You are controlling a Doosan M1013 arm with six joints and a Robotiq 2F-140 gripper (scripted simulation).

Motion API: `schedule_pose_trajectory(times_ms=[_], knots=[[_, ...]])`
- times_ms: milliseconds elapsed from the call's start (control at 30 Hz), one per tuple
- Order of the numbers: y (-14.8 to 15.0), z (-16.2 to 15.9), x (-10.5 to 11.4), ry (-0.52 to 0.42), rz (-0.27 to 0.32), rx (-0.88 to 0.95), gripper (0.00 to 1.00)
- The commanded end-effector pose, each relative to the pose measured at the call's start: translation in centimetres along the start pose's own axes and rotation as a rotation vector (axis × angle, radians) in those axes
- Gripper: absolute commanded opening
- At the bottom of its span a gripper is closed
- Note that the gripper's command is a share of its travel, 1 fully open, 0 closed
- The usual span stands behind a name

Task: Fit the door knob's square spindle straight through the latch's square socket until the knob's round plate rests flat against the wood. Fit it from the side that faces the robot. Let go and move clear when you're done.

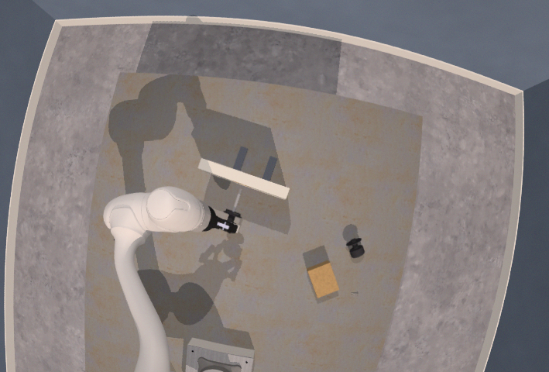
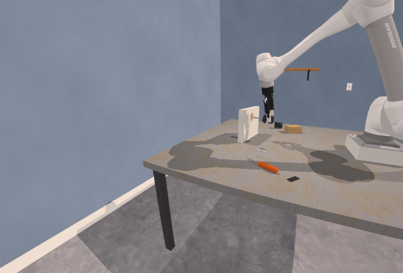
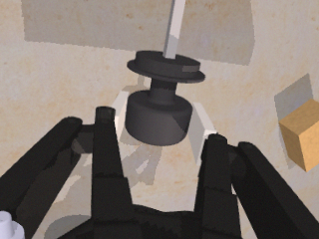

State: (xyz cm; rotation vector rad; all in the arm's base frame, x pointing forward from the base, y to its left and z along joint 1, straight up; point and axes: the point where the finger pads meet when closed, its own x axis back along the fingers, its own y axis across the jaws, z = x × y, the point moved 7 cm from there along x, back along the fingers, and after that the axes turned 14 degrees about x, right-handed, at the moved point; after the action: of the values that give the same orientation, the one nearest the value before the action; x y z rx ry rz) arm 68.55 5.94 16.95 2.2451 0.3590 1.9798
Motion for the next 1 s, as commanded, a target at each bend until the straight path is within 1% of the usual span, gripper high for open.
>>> schedule_pose_trajectory(times_ms=[0,967], knots=[[0.00,0.00,0.01,0.000,0.000,0.000,0.42],[0.12,0.48,0.05,0.000,0.000,0.000,0.42]])
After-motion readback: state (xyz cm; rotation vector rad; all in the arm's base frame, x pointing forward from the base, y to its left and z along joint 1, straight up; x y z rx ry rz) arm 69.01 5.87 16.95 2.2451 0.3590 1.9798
